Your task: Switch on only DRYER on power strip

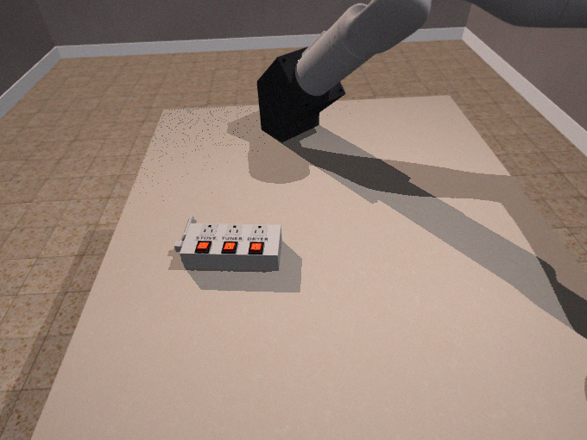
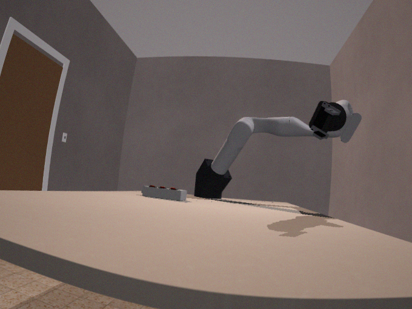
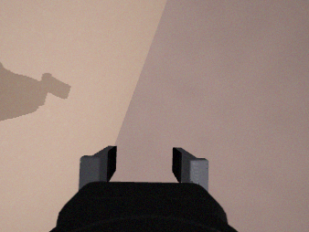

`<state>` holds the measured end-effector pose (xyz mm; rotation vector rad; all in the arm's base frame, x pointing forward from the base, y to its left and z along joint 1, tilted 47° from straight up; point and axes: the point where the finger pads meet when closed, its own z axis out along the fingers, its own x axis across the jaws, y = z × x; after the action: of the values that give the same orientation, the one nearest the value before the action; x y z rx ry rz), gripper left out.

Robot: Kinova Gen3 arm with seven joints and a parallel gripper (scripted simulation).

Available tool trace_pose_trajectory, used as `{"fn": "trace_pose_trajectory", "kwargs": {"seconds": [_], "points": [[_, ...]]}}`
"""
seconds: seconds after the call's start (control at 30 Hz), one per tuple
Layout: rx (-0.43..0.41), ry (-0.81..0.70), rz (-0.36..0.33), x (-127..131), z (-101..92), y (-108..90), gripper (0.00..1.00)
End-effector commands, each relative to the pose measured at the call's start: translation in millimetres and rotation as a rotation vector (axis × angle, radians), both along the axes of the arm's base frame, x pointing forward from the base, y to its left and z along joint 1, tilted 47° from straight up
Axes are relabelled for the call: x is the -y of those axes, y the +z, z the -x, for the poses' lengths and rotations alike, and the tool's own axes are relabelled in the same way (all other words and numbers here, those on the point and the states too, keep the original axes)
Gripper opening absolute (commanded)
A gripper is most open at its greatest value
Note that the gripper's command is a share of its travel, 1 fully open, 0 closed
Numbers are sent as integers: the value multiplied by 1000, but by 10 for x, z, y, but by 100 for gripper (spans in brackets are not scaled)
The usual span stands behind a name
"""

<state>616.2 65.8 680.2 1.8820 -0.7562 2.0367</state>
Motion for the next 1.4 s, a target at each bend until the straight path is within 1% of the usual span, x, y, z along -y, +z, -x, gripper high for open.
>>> {"fn": "trace_pose_trajectory", "kwargs": {"seconds": [0.0, 0.73, 1.03, 1.13, 1.37], "points": [[2, -1, -1, 8, 5, 10, 100], [2, -2, 4, 24, 14, 29, 100], [13, -10, 15, 126, 71, 133, 100], [14, -9, 14, 134, 70, 135, 100], [25, -29, 45, 356, 182, 332, 100]]}}
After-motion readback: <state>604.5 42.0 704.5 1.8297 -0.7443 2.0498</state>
